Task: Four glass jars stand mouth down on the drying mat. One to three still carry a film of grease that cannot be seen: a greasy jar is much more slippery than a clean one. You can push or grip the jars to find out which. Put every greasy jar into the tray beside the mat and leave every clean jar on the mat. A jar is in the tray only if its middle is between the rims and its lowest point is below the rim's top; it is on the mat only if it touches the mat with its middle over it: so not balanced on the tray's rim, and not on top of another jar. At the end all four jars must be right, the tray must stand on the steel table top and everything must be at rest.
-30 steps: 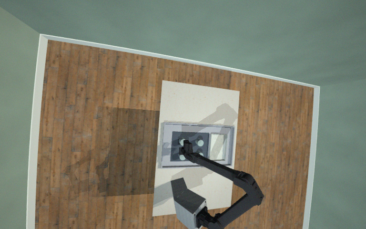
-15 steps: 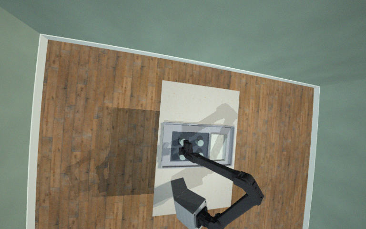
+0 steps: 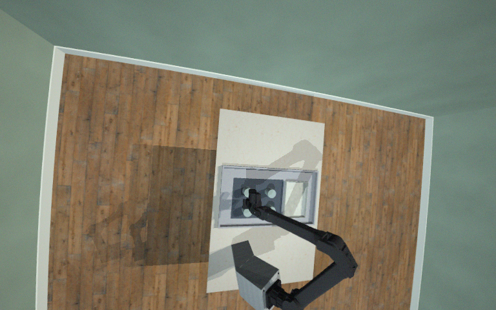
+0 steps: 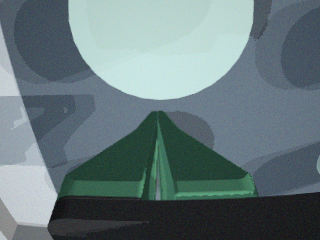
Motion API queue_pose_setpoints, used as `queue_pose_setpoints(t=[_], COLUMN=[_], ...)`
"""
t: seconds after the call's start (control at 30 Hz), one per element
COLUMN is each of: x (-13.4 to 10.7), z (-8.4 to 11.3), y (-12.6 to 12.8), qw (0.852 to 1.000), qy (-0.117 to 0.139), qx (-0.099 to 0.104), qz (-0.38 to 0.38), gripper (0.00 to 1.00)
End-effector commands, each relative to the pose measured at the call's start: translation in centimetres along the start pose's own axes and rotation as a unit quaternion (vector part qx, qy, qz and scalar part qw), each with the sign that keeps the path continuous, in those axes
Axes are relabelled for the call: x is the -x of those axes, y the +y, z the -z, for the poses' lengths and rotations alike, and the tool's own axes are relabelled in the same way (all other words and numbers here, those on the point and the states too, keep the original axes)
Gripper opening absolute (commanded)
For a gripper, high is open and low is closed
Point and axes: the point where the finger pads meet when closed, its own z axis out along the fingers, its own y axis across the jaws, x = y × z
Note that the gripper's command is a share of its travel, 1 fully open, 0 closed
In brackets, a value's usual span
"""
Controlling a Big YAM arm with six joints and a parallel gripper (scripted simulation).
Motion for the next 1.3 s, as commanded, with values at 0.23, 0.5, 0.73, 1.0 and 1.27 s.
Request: queue_pose_setpoints(t=[0.23, 0.5, 0.73, 1.0, 1.27], x=[0.91, 1.01, 1.08, 1.19, 1.27], z=[-0.13, -0.13, -0.13, -0.13, -0.13], y=[-0.48, -0.48, -0.49, -0.49, -0.49], qw=[1.000, 1.000, 1.000, 1.000, 1.000], qy=[-0.003, -0.003, -0.003, -0.003, -0.003], qx=[0.001, 0.001, 0.001, 0.001, 0.001], qz=[-0.003, -0.003, -0.003, -0.003, -0.003], gripper=[0.00, 0.00, 0.00, 0.00, 0.00])
